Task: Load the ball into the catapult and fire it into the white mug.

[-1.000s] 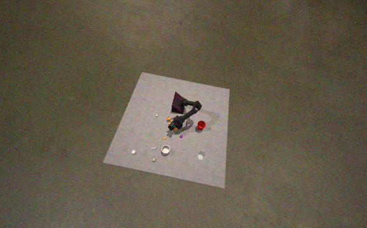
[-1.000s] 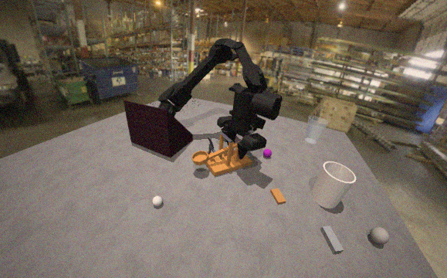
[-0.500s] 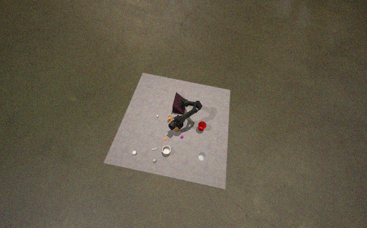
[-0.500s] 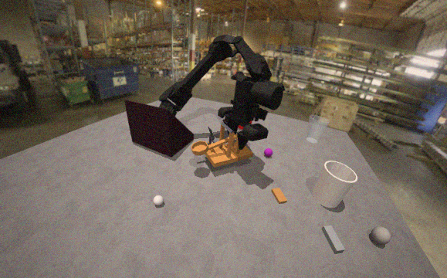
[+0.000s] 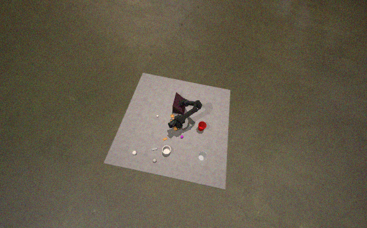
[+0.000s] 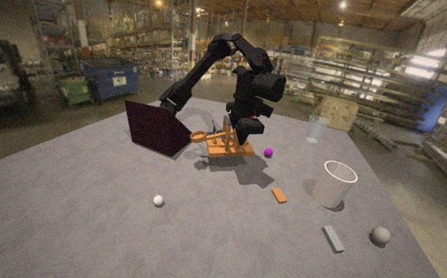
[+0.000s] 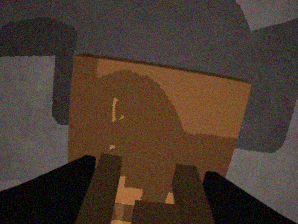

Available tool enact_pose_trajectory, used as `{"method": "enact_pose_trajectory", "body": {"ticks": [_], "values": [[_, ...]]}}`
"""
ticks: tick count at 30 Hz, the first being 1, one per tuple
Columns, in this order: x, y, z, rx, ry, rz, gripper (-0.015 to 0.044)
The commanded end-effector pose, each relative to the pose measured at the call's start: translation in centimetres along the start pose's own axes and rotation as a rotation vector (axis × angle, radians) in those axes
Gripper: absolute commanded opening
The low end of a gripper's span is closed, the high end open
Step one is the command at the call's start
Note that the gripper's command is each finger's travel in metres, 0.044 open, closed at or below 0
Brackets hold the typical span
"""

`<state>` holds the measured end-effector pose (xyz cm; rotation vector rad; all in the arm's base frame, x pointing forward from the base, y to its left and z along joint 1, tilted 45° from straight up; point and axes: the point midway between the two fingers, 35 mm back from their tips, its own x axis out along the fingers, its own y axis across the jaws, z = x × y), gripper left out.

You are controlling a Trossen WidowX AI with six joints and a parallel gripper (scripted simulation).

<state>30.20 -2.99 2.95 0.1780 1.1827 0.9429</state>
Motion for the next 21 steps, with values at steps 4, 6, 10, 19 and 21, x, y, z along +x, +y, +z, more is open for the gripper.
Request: {"method": "enact_pose_trajectory", "body": {"ticks": [4, 6, 10, 19, 21], "values": [[-0.1, -0.4, 0.0, 0.238, 0.002, -0.005, 0.0], [-0.1, -0.6, 0.0, 0.305, 0.001, -0.005, 0.0], [0.0, -1.0, 0.0, 0.441, 0.001, -0.005, 0.0], [0.0, -2.4, -0.3, 0.627, 0.0, -0.006, 0.0], [0.0, -2.4, -0.3, 0.627, 0.0, -0.006, 0.0]]}}
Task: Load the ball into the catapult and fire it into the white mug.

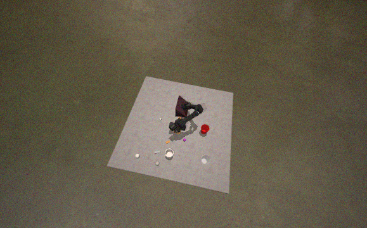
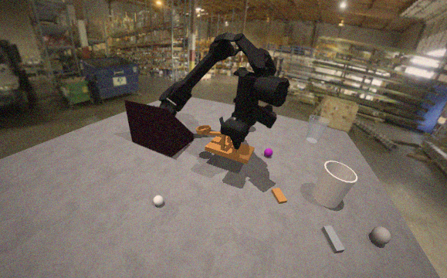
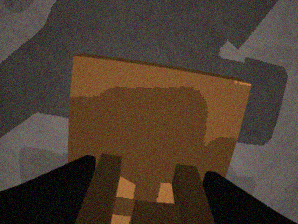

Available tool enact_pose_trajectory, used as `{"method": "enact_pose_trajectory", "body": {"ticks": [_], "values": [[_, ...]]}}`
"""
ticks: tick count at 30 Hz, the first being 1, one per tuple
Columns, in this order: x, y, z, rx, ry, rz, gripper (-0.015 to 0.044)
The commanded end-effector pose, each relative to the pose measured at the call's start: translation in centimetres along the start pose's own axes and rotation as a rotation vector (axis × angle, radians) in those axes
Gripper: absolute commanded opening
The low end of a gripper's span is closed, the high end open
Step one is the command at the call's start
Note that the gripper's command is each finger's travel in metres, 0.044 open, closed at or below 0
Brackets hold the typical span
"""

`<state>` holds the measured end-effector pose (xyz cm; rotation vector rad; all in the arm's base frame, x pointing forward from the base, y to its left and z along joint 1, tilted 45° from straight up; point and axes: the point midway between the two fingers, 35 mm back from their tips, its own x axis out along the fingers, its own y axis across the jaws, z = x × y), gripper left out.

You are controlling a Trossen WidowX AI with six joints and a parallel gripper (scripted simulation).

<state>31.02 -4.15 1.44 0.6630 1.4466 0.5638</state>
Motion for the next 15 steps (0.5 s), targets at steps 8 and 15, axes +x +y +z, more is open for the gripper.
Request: {"method": "enact_pose_trajectory", "body": {"ticks": [8, 15], "values": [[0.6, -0.3, 0.3, 0.02, -0.008, -0.009, 0.0], [1.7, -0.4, 0.4, 0.02, -0.008, -0.009, 0.0]]}}
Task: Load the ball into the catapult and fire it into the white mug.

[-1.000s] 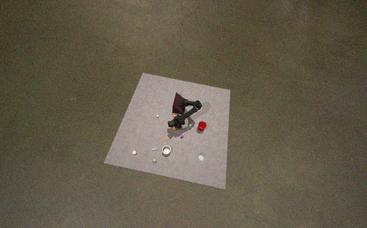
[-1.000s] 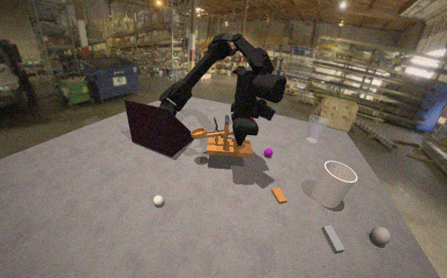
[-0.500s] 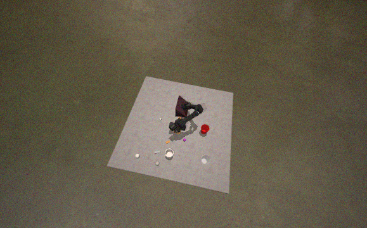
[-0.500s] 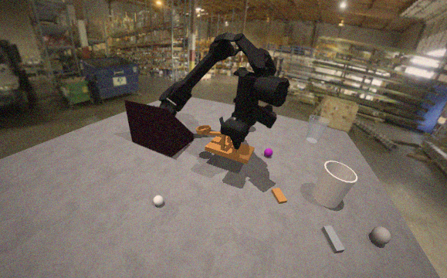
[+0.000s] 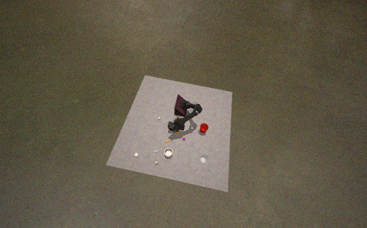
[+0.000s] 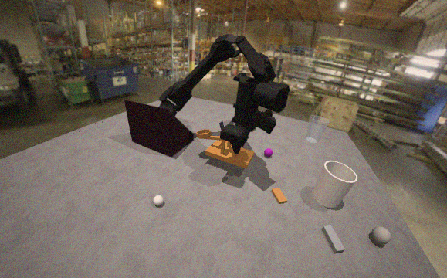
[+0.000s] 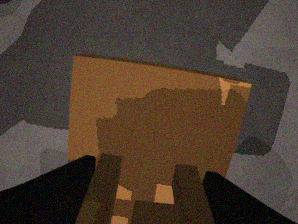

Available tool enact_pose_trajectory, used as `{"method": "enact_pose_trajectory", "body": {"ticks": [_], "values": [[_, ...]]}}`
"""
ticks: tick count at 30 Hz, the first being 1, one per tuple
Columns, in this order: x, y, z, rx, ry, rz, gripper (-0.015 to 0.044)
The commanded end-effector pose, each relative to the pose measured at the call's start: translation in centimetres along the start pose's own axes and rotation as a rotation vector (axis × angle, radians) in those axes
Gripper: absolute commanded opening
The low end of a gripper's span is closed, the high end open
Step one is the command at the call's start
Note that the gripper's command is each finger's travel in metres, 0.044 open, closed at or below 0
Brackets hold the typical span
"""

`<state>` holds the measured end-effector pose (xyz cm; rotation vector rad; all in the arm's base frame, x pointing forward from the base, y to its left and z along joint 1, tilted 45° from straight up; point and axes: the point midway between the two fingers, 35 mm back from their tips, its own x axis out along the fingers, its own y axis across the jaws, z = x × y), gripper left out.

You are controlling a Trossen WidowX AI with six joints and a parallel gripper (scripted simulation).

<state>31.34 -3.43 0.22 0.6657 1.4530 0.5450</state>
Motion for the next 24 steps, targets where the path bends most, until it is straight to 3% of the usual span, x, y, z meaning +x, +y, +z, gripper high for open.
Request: {"method": "enact_pose_trajectory", "body": {"ticks": [1, 24], "values": [[0.5, -0.1, 0.1, 0.006, -0.007, 0.002, 0.0], [2.9, -0.1, 0.0, -0.001, -0.001, 0.001, 0.0]]}}
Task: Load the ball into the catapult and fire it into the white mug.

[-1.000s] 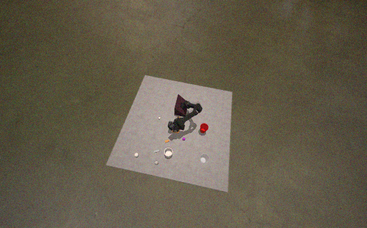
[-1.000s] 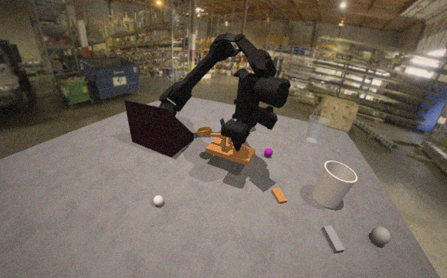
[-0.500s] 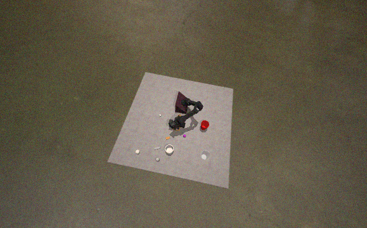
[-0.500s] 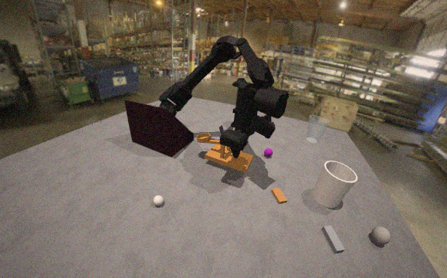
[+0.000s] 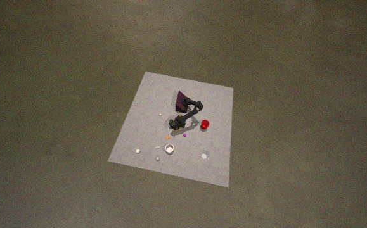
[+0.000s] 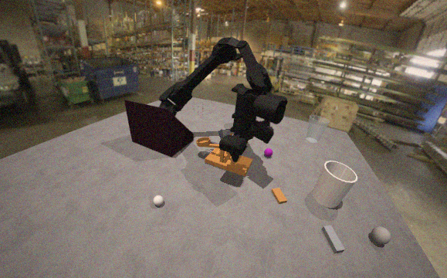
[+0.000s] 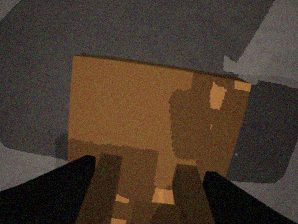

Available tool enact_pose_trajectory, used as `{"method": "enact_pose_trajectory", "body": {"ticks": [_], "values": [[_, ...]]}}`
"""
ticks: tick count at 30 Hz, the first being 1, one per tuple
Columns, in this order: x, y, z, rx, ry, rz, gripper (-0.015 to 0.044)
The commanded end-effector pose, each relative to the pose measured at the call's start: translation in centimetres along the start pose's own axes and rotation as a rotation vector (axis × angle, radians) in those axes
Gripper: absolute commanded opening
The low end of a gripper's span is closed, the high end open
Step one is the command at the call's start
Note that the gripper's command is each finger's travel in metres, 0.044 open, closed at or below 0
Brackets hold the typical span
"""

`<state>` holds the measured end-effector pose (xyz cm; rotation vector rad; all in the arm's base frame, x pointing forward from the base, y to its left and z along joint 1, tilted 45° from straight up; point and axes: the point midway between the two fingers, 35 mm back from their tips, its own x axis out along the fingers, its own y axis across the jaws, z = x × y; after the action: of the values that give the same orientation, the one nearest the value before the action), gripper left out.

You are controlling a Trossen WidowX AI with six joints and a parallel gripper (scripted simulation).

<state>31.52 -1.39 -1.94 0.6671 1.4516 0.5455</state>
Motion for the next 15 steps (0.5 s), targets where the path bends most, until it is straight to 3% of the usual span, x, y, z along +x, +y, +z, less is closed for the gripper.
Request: {"method": "enact_pose_trajectory", "body": {"ticks": [1, 15], "values": [[-0.07, 0.0, 0.0, -0.001, 0.0, 0.0, 0.0026], [-0.32, -0.02, 0.05, -0.001, 0.0, -0.001, 0.0394]]}}
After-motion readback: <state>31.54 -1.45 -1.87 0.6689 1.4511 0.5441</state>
